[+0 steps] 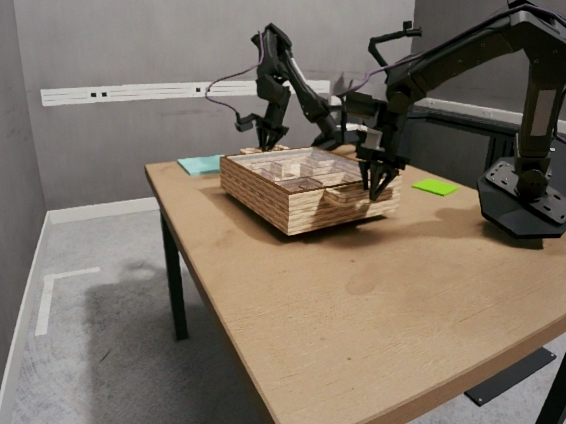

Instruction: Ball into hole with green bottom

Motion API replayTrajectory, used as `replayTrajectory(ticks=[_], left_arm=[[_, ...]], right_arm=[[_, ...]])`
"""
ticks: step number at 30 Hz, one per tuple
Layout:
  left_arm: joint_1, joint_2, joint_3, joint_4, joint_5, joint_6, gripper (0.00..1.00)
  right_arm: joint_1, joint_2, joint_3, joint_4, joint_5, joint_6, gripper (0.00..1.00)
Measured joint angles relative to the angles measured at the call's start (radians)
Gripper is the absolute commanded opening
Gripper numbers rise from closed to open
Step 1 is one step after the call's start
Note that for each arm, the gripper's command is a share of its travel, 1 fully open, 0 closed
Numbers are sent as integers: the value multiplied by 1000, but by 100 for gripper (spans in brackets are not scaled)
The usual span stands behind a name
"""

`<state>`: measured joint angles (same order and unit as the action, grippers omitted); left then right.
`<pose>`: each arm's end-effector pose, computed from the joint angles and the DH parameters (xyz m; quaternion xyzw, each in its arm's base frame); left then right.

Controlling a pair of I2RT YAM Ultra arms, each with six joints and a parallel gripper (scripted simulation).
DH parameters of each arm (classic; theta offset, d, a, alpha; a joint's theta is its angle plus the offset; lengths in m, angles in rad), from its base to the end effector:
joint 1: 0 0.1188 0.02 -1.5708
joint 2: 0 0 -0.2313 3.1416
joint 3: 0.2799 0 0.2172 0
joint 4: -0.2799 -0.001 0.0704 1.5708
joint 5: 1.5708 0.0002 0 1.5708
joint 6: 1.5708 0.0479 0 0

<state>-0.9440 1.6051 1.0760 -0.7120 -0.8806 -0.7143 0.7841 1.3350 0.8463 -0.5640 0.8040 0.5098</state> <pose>0.1896 -0.1972 0.2009 0.0328 0.8945 0.1745 0.4103 0.1862 0.1384 0.2085 -0.0223 0.8949 -0.1597 0.4161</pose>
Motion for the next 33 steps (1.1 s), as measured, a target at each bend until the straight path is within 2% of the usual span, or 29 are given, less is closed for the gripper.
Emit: replayTrajectory(ticks=[12, 24, 29, 33], left_arm=[[-11, 26, 90, -120, -4, -42, 0], [43, -25, -35, 55, 55, 43, 0], [38, -34, -34, 63, 37, 46, 0], [5, -15, -12, 12, -10, 6, 0]], right_arm=[[-19, 8, 22, -12, -31, -5, 0], [63, 64, 116, -176, 65, 105, 0], [71, 51, 114, -159, 76, 100, 0], [52, 29, 62, -87, 60, 59, 0]])
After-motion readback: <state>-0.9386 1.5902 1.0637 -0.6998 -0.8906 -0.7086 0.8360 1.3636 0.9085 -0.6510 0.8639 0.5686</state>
